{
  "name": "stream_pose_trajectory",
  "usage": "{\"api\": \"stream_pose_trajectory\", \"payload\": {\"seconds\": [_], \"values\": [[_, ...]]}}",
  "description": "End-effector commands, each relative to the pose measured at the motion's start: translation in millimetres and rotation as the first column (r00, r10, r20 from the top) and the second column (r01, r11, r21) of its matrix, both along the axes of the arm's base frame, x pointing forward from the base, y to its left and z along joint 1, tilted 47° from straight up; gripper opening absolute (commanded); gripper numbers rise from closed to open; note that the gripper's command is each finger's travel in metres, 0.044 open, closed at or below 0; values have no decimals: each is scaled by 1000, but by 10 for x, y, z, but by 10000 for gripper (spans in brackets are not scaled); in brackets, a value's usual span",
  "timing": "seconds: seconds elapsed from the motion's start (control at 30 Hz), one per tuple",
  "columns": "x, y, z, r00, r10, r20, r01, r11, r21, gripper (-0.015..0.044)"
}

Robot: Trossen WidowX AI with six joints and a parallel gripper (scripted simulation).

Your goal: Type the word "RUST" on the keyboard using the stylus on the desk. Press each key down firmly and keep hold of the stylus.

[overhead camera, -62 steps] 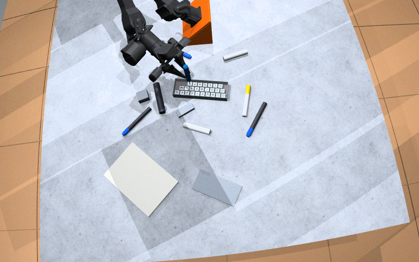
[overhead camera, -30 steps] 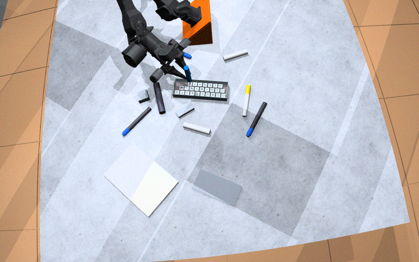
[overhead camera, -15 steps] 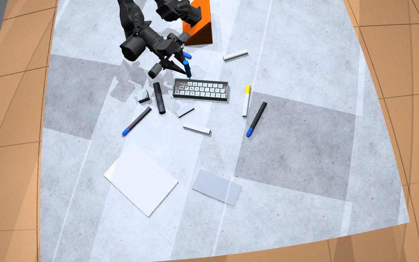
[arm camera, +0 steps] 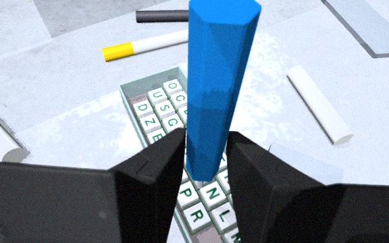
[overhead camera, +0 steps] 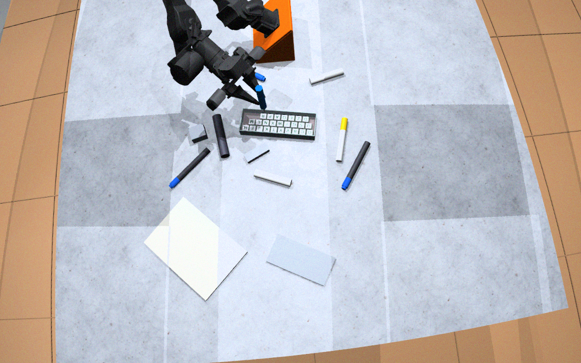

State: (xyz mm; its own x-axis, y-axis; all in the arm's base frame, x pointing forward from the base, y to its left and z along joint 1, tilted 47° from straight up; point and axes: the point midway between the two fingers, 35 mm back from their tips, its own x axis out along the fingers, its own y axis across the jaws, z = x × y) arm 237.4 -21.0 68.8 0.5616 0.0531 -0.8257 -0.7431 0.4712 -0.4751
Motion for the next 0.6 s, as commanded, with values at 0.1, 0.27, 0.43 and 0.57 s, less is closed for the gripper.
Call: {"api": "stream_pose_trajectory", "payload": {"seconds": [0.1, 0.27, 0.43, 0.57], "values": [[132, 141, -189, 1000, 2, -16, -2, 1000, 2, 0], [225, 264, -322, 1000, 2, -16, -2, 1000, 1, 0], [297, 399, -456, 1000, 2, -14, -2, 1000, 2, 0], [338, 514, -564, 1000, 2, -10, -2, 1000, 2, 0]]}}
